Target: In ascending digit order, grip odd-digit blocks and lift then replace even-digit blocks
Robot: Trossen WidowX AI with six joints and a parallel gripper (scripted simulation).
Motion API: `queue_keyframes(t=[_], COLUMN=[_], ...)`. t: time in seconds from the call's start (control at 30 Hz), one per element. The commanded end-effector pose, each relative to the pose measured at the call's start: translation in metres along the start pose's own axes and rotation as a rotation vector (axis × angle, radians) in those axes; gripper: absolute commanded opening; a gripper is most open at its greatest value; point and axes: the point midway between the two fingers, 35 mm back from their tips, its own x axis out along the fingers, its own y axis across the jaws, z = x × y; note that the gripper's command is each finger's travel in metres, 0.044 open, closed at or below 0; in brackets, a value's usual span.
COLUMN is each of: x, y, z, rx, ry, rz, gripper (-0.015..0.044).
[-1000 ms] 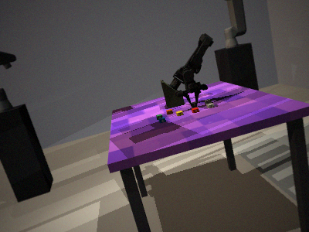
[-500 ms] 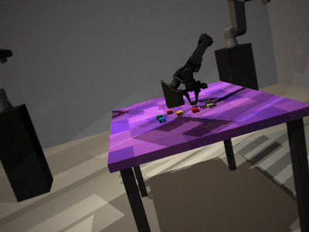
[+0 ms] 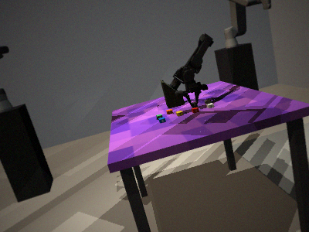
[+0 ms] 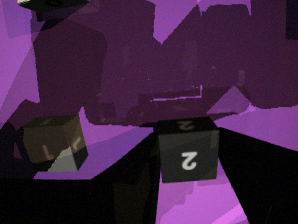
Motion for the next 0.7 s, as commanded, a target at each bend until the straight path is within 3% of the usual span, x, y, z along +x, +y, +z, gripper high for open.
queue_keyframes(t=[0.0,0.37,0.67], x=[0.0057,0.0065,0.0065], y=[0.0003,0.0004,0.0004], z=[-0.0018,-0.0018,-0.0018], rx=[0.005,0.005,0.005], ry=[0.007,0.007,0.007], rz=[0.004,0.004,0.004], gripper=[0.0120,0.0120,0.0356])
